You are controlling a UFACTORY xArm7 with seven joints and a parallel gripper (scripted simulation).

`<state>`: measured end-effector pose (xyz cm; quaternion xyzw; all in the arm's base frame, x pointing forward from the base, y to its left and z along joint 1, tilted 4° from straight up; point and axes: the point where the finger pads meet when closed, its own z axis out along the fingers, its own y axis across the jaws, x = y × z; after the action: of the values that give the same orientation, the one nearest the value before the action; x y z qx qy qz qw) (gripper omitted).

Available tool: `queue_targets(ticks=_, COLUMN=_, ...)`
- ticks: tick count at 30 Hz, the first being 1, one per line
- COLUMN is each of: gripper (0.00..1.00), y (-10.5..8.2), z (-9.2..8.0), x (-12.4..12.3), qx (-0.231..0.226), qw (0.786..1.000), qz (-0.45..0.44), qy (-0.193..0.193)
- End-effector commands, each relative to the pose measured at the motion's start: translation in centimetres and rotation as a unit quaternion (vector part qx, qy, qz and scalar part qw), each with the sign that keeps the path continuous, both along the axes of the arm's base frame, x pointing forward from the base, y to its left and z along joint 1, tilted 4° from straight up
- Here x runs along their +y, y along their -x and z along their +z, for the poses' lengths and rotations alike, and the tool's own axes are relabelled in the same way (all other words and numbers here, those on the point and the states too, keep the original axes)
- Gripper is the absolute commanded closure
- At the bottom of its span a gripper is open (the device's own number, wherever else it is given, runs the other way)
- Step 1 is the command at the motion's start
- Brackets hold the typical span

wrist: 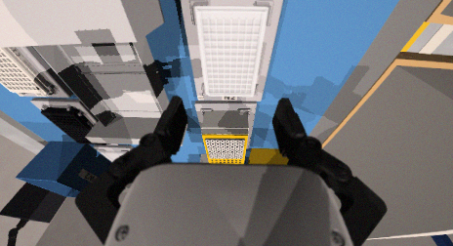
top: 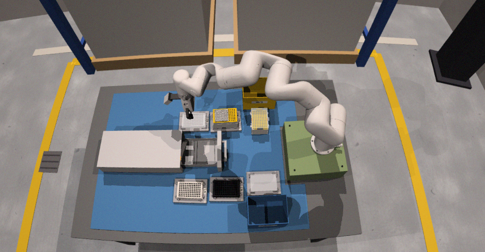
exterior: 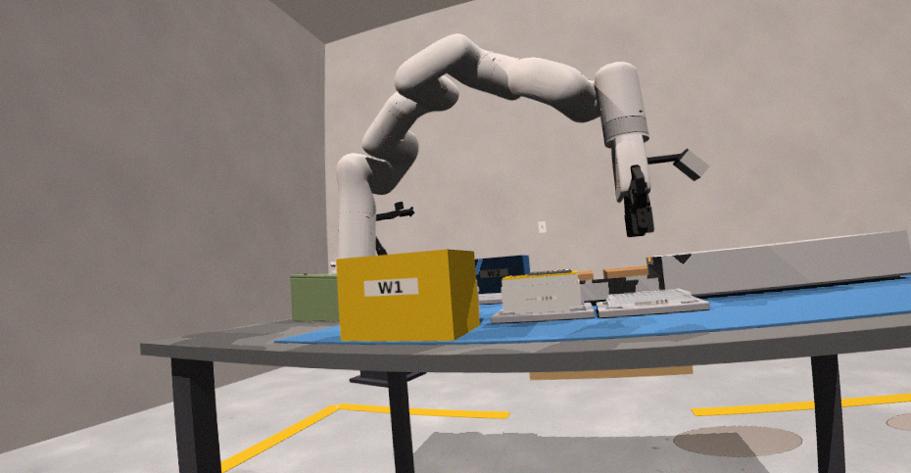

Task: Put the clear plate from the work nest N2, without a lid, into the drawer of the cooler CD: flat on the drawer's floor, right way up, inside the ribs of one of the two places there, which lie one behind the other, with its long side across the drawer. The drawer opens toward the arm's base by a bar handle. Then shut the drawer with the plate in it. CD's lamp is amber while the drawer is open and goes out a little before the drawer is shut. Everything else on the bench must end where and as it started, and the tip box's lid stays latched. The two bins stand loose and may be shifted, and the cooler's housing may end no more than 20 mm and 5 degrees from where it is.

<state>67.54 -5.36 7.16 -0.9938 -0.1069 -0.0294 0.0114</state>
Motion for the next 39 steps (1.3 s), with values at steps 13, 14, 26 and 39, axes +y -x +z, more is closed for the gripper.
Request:
queue_targets(ticks=13, gripper=0.0, y=-0.3, z=-1.9, x=0.0, qx=-0.003, qw=1.0, qz=0.0, qy=0.0)
queue_targets(ticks=14, gripper=0.0, y=-0.3, z=-2.0, x=0.0, qx=-0.003, qw=1.0, qz=0.0, qy=0.0)
queue_targets(ticks=26, gripper=0.0, y=-0.4, z=-3.7, x=0.1, qx=-0.003, qw=1.0, qz=0.0, qy=0.0)
queue_targets(ticks=39, gripper=0.0, y=-0.5, z=-5.5, x=0.1, qx=-0.003, qw=1.0, qz=0.0, qy=0.0)
